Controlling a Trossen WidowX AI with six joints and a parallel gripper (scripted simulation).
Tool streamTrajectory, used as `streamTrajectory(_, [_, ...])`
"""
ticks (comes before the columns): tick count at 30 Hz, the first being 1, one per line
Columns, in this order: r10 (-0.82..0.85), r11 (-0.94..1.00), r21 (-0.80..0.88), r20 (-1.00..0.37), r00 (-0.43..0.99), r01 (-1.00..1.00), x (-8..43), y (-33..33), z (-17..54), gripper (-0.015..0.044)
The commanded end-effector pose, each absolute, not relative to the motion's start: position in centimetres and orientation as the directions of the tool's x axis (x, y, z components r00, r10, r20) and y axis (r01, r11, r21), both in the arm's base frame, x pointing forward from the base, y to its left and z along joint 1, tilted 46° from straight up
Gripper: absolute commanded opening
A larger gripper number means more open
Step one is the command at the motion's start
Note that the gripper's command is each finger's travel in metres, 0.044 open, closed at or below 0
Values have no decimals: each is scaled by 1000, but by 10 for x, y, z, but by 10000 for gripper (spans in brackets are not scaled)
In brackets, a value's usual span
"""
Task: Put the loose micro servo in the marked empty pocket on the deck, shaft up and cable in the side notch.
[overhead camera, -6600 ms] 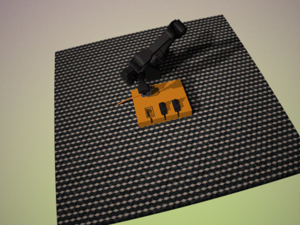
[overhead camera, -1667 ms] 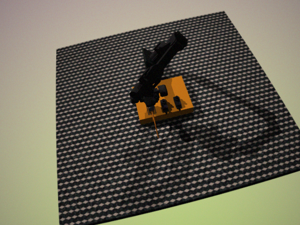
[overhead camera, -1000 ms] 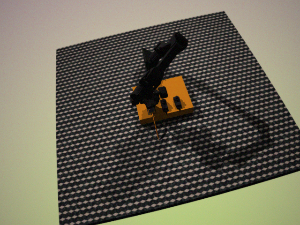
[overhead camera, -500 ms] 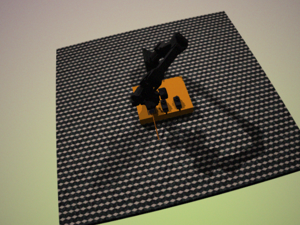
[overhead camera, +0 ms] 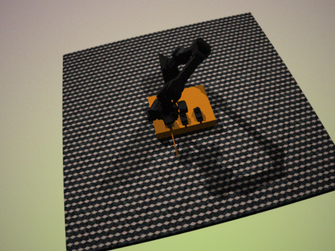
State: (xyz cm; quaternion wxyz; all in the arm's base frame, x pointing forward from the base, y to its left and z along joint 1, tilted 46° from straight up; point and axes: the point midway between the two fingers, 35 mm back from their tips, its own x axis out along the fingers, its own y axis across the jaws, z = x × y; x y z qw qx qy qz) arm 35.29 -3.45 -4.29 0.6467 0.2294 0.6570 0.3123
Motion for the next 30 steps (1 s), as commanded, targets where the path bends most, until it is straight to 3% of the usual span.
streamTrajectory(1, [707,699,708,-705,-49,-96,353,-34,-45,0])
streamTrajectory(14, [708,699,709,-705,-49,-97,353,-21,-57,0])
streamTrajectory(21, [708,699,709,-705,-49,-96,351,-21,-57,184])
streamTrajectory(30, [707,700,708,-706,-50,-96,349,-45,-31,188])
